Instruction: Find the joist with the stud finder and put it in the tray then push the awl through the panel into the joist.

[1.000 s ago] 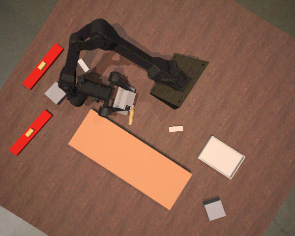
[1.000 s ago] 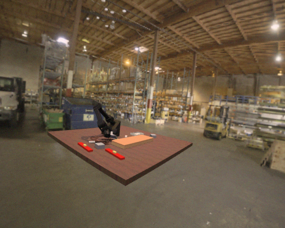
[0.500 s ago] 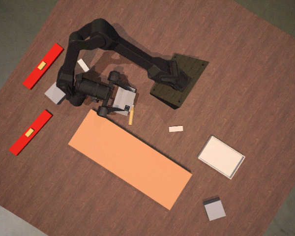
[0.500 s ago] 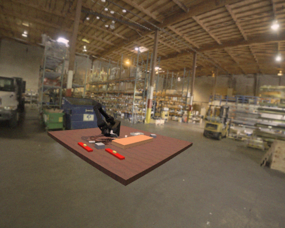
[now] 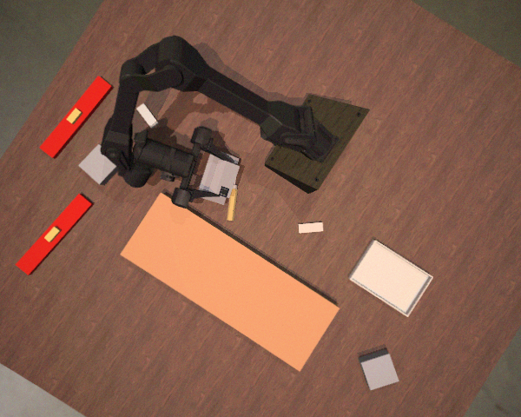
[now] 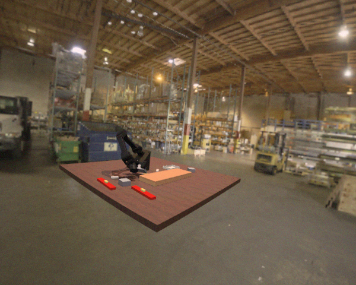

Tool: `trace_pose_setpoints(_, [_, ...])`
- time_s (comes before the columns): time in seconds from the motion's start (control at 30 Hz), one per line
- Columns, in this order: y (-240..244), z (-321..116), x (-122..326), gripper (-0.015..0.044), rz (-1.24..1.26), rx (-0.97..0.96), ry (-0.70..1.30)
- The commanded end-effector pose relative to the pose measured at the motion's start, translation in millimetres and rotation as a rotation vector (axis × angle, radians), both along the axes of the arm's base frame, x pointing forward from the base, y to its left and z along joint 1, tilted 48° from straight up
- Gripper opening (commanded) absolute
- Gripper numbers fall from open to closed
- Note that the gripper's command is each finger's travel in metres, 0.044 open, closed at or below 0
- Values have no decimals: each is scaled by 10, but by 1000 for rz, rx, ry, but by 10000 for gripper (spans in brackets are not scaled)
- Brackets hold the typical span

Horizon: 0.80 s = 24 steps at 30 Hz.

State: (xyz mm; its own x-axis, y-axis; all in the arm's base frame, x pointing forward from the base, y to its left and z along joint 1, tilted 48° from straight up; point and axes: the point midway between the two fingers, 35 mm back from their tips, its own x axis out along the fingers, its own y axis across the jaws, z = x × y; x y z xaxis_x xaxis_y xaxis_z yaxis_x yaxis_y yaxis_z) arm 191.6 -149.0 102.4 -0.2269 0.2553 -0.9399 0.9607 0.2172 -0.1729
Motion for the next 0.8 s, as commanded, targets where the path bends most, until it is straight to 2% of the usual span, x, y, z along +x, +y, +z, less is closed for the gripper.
trace_pose_setpoints(0.0, [-53,-41,7,0,5,0,3])
trace_pose_setpoints(0.33, [-163,-128,14,0,7,-5,7])
trace_pose_setpoints(0.77, [-163,-128,14,341,7,-5,7])
